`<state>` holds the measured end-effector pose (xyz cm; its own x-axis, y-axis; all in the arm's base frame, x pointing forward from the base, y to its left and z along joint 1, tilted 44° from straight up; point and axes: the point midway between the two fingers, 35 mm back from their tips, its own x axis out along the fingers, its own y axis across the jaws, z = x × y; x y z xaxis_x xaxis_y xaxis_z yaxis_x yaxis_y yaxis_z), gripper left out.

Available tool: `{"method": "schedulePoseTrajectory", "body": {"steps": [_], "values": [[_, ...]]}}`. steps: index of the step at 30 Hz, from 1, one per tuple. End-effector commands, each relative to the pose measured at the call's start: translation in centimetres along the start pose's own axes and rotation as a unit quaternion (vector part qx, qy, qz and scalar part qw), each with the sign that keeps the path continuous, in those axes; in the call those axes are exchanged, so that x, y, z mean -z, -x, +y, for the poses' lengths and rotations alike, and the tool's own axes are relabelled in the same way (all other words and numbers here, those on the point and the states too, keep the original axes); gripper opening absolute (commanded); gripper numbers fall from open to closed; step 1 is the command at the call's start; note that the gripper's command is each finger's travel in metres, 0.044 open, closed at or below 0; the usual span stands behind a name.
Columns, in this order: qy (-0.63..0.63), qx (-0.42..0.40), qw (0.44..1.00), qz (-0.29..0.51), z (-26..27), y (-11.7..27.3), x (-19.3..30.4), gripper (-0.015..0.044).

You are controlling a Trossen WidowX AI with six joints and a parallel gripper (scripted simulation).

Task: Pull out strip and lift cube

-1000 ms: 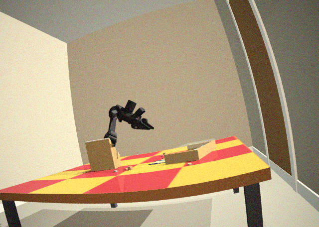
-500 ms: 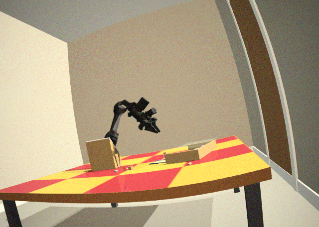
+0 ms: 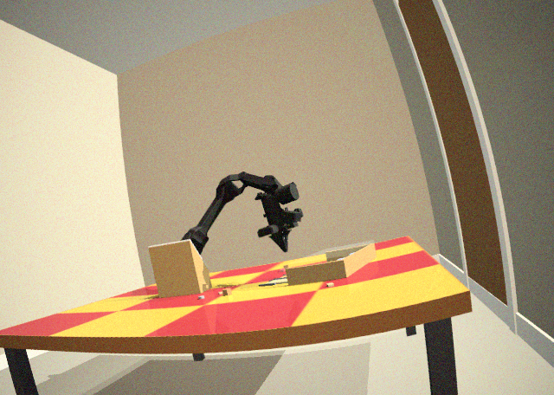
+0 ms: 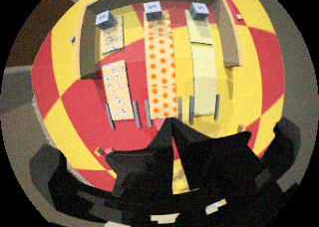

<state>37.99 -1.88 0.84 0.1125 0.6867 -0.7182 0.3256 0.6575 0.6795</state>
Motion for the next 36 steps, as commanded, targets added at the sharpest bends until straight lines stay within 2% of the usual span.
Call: {"method": "schedulePoseTrajectory", "body": {"steps": [1,36], "values": [[-0.008,0.016,0.998,0.053,0.1,-1.4,0.5,0.0],[-0.008,0.016,0.998,0.053,0.3,-6.4,0.9,0.0]]}}
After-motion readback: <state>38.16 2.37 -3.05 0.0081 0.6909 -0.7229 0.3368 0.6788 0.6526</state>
